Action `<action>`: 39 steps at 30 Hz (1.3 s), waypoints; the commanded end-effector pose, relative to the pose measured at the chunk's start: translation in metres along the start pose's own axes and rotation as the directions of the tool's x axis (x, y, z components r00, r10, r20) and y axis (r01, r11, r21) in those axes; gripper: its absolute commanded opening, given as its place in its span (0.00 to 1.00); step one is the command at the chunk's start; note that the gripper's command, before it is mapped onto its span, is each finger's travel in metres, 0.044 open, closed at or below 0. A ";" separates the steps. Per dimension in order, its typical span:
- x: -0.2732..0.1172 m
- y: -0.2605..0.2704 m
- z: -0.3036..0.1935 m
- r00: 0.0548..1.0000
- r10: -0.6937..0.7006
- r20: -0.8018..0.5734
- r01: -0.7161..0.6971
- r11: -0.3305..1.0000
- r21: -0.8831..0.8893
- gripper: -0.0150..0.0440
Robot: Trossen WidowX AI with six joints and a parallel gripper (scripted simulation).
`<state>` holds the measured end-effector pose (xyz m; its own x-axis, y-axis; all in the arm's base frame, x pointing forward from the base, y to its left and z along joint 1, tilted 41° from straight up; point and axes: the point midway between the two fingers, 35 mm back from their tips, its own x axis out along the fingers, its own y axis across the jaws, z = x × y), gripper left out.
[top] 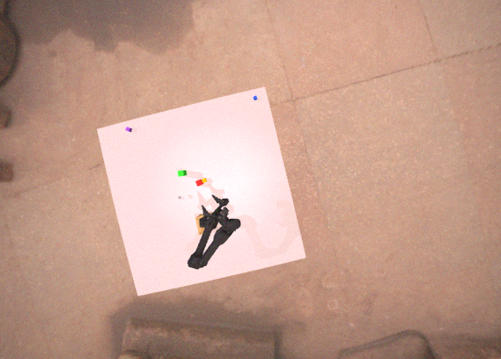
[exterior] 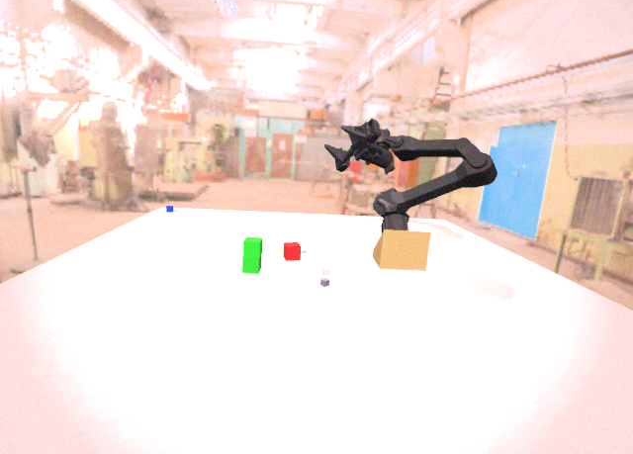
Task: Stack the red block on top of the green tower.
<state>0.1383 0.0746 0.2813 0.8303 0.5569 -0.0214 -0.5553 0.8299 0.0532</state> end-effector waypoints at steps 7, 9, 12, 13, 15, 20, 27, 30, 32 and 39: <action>0.006 -0.018 -0.001 0.998 -0.046 -0.048 0.054 0.985 0.165 1.00; 0.008 -0.025 -0.002 0.996 -0.060 -0.071 0.075 0.970 0.233 1.00; 0.014 -0.034 -0.005 0.990 -0.070 -0.121 0.108 0.932 0.347 1.00; 0.016 -0.037 -0.007 0.988 -0.071 -0.139 0.120 0.916 0.382 1.00; 0.020 -0.043 -0.011 0.981 -0.073 -0.179 0.147 0.882 0.447 1.00; 0.032 -0.055 -0.022 0.955 -0.076 -0.287 0.237 0.777 0.583 1.00; 0.046 -0.073 -0.044 0.882 -0.095 -0.462 0.428 0.572 0.699 1.00; 0.052 -0.079 -0.055 0.836 -0.099 -0.539 0.515 0.480 0.710 1.00; 0.056 -0.083 -0.063 0.802 -0.101 -0.589 0.571 0.419 0.705 1.00; 0.067 -0.092 -0.091 0.650 -0.110 -0.752 0.754 0.221 0.619 1.00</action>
<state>0.2365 0.0379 0.1928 0.6099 0.3280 -0.7214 0.4508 0.6050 0.6563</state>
